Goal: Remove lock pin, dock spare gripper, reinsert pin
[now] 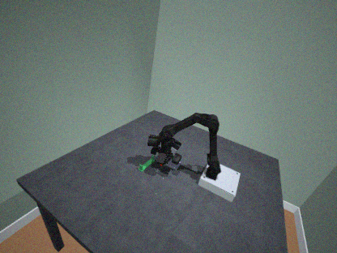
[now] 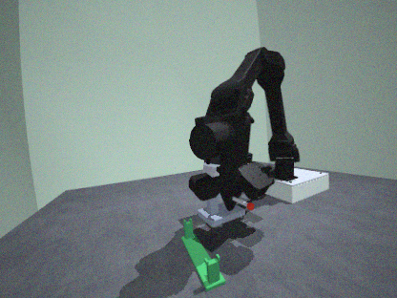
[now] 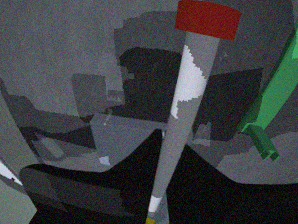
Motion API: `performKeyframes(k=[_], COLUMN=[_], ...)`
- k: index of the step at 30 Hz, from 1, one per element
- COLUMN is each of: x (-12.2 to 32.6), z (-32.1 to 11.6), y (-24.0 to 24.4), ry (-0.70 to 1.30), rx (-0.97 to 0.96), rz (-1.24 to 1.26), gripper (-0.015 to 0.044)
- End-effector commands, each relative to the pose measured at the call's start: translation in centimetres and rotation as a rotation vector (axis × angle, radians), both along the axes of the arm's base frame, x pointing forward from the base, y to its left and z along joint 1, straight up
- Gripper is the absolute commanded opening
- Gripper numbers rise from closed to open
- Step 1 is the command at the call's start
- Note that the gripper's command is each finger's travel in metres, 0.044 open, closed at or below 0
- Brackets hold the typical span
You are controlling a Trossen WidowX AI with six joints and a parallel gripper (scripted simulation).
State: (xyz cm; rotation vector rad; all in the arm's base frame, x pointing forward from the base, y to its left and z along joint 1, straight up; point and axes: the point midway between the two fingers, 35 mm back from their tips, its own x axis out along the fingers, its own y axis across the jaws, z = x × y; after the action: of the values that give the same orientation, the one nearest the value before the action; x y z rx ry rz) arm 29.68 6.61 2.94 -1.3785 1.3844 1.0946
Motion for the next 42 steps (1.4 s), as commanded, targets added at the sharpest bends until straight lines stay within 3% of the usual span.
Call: performKeyframes(k=[1,31,38,42], x=[0.0,0.0,0.0,0.0], z=[0.1,0.0,0.0,0.0], y=[-0.2,-2.4,-2.3,-2.3], ry=[-0.002,0.013,0.016,0.016], rx=[0.002,0.001,0.002,0.002], rz=[0.002,0.002,-0.001,-0.001], gripper=[0.0,0.0,0.0184,0.02])
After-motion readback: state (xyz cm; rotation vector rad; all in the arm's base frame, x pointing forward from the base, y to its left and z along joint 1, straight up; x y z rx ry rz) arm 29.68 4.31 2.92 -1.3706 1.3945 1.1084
